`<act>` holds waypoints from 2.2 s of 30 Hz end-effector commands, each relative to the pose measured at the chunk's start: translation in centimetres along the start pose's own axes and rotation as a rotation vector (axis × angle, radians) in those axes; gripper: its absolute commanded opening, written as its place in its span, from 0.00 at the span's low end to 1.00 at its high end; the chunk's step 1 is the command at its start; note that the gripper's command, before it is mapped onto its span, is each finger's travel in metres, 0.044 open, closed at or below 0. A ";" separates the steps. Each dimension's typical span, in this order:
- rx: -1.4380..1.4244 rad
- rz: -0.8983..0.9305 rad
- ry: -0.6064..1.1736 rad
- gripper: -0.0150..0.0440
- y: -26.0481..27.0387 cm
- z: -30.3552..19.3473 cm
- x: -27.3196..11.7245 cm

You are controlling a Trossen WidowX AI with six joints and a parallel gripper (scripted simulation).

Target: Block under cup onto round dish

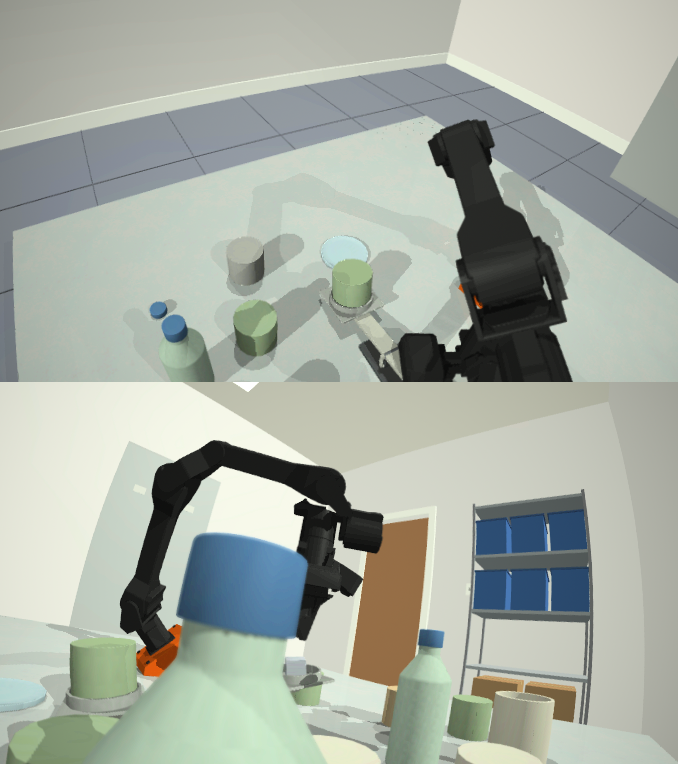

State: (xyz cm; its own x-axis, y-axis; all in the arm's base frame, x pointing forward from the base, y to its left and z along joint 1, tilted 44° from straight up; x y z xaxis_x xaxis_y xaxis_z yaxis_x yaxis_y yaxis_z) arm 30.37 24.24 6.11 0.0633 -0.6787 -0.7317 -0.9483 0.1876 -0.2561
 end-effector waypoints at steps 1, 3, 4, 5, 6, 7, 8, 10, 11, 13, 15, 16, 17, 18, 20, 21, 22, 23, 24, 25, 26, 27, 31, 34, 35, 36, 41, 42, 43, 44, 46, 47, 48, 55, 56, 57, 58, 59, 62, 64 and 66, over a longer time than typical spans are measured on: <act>0.004 -0.003 0.005 0.69 0.0 0.0 0.5; 0.004 -0.003 0.005 0.69 0.0 0.0 1.2; 0.004 -0.003 0.005 0.69 0.0 -0.1 1.3; 0.004 -0.003 0.005 0.69 0.0 -0.1 1.4; 0.004 -0.003 0.005 0.69 0.0 -0.1 1.4; 0.005 -0.003 0.005 0.69 0.0 -0.1 1.5; 0.005 -0.003 0.005 0.69 0.0 0.0 1.6; 0.005 -0.003 0.005 0.69 0.0 0.0 2.0; 0.005 -0.003 0.005 0.69 0.0 0.0 2.1; 0.005 -0.003 0.005 0.69 0.0 0.0 2.5; 0.005 -0.003 0.005 0.69 0.0 0.0 2.8; 0.005 -0.003 0.005 0.69 0.0 0.0 2.9; 0.005 -0.003 0.005 0.69 0.0 0.0 3.1; 0.005 -0.003 0.005 0.69 0.0 0.0 3.3; 0.005 -0.003 0.005 0.69 0.0 0.0 3.6; 0.005 -0.003 0.005 0.69 0.0 0.0 3.7; 0.005 -0.004 0.005 0.69 0.0 0.0 3.9; 0.005 -0.004 0.006 0.69 0.0 0.0 4.1; 0.005 -0.004 0.006 0.69 0.0 0.0 4.2; 0.005 -0.004 0.006 0.69 0.0 -0.1 4.4; 0.005 -0.004 0.006 0.69 0.0 -0.1 4.6; 0.005 -0.004 0.006 0.69 0.0 -0.1 4.7; 0.005 -0.004 0.006 0.69 0.0 -0.1 5.1; 0.005 -0.004 0.006 0.56 0.0 -0.1 5.1; 0.005 -0.004 0.006 0.52 0.0 -0.1 5.1; 0.005 -0.004 0.006 0.51 0.0 -0.1 5.1; 0.005 -0.004 0.006 0.45 0.0 -0.1 5.1; 0.005 -0.004 0.006 0.44 0.0 -0.1 5.1; 0.005 -0.004 0.006 0.39 0.0 -0.1 5.1; 0.004 -0.004 0.006 0.35 0.0 -0.1 5.0; -0.001 -0.006 0.004 0.26 -0.1 0.0 4.4; -0.005 -0.008 0.002 0.25 -0.1 0.0 3.9; -0.009 -0.010 0.000 0.25 -0.1 0.1 3.4; -0.038 -0.021 -0.011 0.25 0.0 0.1 -0.1; -0.042 -0.023 -0.012 0.25 0.0 0.1 -0.6; -0.046 -0.024 -0.014 0.25 0.0 0.0 -1.1; -0.050 -0.026 -0.015 0.25 0.1 0.0 -1.6; -0.054 -0.028 -0.017 0.25 0.1 0.0 -2.1; -0.067 -0.032 -0.021 0.25 0.3 -0.2 -3.6; -0.072 -0.035 -0.022 0.25 0.4 -0.3 -4.3; -0.073 -0.035 -0.023 0.25 0.4 -0.4 -4.4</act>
State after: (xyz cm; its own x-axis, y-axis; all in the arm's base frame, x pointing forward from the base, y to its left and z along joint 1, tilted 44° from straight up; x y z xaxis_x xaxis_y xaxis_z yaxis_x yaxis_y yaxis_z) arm 29.62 26.88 9.10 0.1088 -0.6667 -0.7373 -0.9653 0.1064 -0.2387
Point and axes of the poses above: the point midway between the two fingers, 35 mm back from their tips, its own x axis out along the fingers, its own y axis across the jaws, z = x × y, the point moved 8 cm from there along -x, back along the fingers, and after that the axes turned 15 degrees about -x, right-handed, at the moved point
